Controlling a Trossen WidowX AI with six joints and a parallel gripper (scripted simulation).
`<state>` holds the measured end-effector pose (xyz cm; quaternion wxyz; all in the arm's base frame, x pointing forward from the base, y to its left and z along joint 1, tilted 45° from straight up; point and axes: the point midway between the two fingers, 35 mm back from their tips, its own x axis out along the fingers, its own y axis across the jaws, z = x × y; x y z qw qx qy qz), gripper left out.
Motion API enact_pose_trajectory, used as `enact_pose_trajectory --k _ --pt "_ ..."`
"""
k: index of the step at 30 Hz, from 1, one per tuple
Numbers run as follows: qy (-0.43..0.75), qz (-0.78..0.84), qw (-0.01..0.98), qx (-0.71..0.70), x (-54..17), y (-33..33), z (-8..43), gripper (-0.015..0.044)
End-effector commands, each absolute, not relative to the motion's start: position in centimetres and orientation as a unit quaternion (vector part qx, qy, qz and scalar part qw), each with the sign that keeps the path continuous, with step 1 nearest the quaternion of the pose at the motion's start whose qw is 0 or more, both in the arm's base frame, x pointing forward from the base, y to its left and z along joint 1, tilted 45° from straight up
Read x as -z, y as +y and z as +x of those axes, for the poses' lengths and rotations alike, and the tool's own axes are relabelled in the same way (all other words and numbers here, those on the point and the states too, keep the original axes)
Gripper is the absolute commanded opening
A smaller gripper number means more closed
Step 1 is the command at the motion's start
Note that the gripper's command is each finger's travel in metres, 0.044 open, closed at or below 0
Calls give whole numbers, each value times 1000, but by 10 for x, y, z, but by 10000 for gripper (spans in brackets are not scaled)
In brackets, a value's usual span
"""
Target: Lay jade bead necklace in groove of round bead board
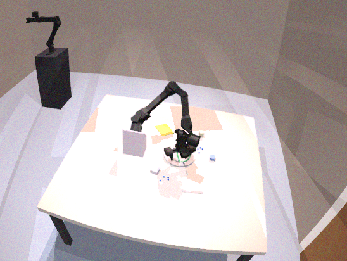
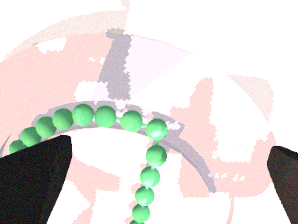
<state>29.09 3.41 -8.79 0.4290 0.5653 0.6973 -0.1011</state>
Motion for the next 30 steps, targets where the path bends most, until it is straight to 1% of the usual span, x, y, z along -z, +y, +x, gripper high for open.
enact_pose_trajectory --k 1,4,8,30 --pt "691 577 418 120 70 25 293 309" --pt "690 583 410 130 61 21 292 230" --pt "690 583 409 130 67 26 292 125" --pt "689 583 411 129 85 44 294 120"
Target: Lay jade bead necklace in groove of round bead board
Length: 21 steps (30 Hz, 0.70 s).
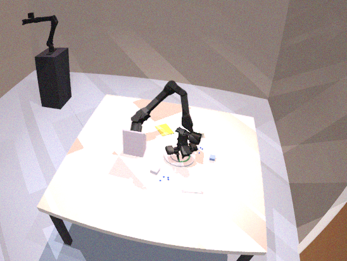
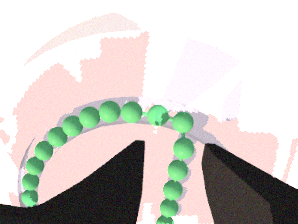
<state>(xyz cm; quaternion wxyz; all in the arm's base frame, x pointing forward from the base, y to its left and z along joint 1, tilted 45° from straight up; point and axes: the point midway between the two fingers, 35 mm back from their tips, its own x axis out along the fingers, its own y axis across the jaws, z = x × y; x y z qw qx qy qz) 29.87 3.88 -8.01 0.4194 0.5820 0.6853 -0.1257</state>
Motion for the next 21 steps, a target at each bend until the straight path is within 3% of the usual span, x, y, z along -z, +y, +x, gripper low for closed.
enact_pose_trajectory --k 1,12,17,21 --pt "689 583 410 129 86 45 293 120" --pt "690 583 409 130 90 49 293 120" --pt "689 581 414 128 89 48 295 0" --pt "689 581 414 128 89 48 295 0"
